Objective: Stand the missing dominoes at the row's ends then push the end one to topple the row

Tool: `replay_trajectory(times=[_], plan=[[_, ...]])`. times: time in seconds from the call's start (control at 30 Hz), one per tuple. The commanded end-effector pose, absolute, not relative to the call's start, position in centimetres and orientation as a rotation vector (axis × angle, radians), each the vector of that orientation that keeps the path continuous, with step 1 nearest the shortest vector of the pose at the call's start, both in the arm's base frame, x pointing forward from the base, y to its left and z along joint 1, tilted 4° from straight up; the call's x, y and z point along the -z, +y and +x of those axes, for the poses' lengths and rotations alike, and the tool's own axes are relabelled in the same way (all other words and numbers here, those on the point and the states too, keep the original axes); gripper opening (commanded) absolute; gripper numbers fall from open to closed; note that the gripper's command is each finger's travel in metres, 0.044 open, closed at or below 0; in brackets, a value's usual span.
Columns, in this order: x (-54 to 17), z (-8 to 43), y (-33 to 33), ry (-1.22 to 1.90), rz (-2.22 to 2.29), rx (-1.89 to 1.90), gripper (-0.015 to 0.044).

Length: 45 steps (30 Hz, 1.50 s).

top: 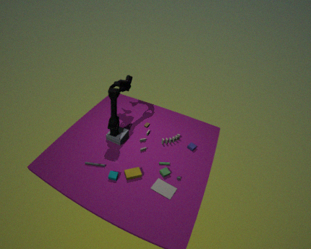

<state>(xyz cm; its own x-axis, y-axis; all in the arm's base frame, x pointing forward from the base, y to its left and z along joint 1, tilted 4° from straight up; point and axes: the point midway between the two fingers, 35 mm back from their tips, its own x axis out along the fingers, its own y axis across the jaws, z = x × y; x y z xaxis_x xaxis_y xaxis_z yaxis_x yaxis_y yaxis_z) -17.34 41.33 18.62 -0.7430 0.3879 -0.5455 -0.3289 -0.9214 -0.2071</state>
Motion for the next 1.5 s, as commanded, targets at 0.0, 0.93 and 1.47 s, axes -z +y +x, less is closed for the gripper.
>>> replay_trajectory(times=[0.0, 0.93, 1.47], plan=[[-16.8, -11.3, 42.1, 0.068, -0.902, -2.439, 0.0440], [-5.8, 23.8, 15.9, 1.409, -0.640, -0.783, 0.0440], [1.1, 24.5, 10.5, 1.530, -0.556, -0.573, 0.0440]])
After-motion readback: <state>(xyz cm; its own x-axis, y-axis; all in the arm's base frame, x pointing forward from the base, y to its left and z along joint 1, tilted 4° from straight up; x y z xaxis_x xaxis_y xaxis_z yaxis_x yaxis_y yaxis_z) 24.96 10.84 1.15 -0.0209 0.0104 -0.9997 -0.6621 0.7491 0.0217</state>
